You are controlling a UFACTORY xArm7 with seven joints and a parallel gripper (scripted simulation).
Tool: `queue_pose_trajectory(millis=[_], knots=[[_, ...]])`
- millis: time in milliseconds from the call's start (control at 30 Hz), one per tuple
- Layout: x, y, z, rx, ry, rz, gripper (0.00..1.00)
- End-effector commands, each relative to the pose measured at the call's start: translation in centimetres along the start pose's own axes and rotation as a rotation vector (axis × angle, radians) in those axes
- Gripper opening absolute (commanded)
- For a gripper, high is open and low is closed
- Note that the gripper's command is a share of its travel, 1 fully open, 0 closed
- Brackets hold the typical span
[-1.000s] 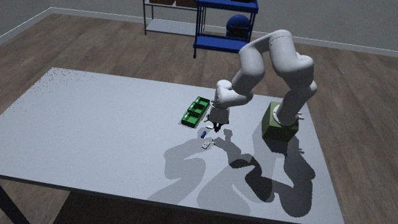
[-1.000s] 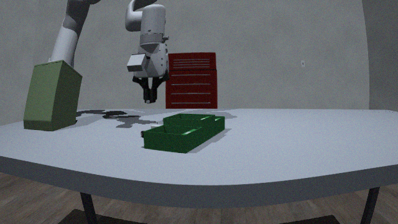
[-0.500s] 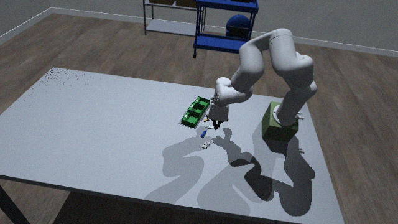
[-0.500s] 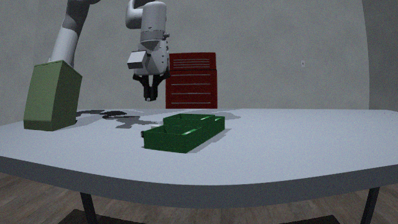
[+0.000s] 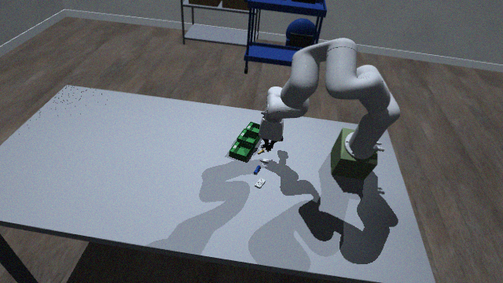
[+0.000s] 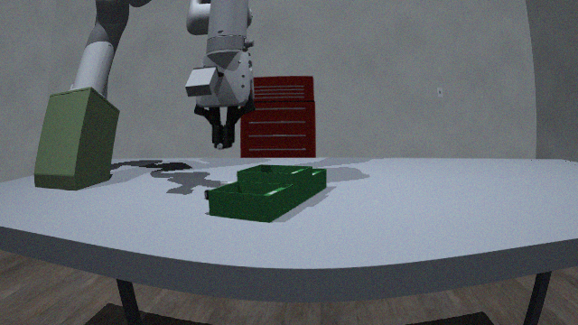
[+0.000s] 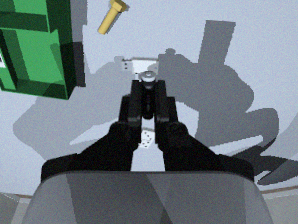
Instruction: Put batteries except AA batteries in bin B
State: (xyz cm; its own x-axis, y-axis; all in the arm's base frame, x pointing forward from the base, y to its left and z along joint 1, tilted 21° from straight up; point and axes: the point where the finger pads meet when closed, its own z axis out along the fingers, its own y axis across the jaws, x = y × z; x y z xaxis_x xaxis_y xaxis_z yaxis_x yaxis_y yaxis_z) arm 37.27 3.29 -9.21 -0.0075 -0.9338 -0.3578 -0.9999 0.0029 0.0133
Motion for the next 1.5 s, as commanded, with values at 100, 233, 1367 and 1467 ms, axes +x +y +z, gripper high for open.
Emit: queue_pose_trajectory(millis=[100,233,1367,1467], knots=[[4.3,-2.4,0.1,0.003,-0.002,0.001,0.0],[6.4,-3.5,0.0,0.003,-0.002,0.0,0.0],[18.1,-9.3,0.0,0.003,-0.001,0.19,0.0],[17.9,-9.2,0.0,0.003,-0.001,0.19,0.0]])
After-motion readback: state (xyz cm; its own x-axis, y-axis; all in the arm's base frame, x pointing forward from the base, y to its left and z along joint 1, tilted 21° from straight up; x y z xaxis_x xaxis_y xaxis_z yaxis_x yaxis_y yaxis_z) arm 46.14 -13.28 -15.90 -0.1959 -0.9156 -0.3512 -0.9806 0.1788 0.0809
